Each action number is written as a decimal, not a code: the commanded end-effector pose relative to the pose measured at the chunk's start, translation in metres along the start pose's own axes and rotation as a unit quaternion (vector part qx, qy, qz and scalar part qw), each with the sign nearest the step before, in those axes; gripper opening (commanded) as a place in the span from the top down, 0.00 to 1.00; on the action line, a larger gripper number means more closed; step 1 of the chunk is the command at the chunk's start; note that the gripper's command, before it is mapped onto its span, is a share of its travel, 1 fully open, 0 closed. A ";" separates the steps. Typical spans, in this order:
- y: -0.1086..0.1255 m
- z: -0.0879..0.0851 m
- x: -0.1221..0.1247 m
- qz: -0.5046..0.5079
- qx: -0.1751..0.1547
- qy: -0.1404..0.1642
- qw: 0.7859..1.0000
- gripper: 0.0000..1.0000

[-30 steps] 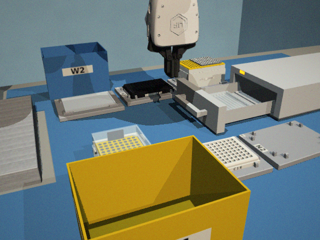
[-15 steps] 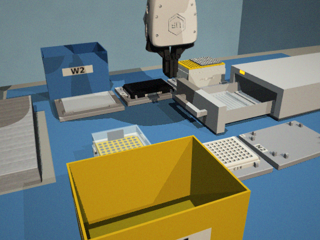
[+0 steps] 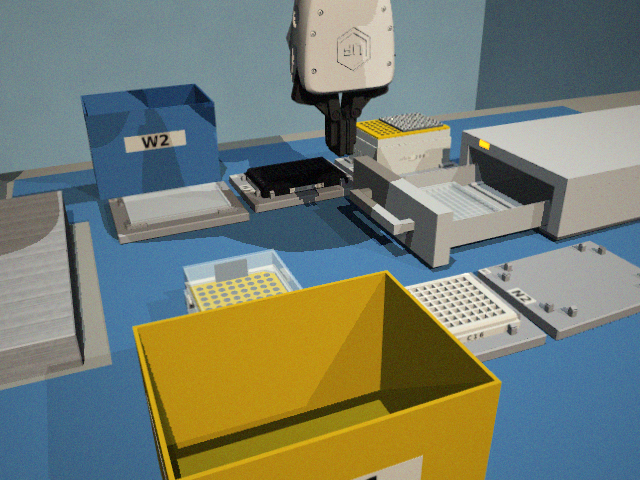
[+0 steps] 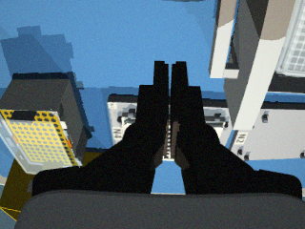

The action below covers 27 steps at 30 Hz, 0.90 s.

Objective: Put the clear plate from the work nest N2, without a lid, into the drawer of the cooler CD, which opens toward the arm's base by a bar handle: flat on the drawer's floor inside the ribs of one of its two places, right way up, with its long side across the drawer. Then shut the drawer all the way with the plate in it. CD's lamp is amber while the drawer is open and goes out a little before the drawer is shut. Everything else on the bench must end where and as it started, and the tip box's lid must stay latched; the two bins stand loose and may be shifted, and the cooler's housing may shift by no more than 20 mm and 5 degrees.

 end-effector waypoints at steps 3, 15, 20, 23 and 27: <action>0.000 -0.002 0.001 0.000 0.000 0.002 1.000 1.00; 0.000 -0.002 0.001 0.000 0.000 0.002 1.000 1.00; 0.000 -0.002 0.001 0.000 0.000 0.002 1.000 1.00; 0.000 -0.002 0.001 0.000 0.000 0.002 1.000 1.00; 0.000 0.002 0.001 0.000 0.000 0.002 1.000 1.00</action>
Point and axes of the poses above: the point where the finger pads meet when closed, its own z axis out along the fingers, its own x axis across the jaws, y = z × x, the point moved 7 cm from there along -z, back along the fingers, and after that the axes turned 10 degrees about -z, right-handed, at the moved point
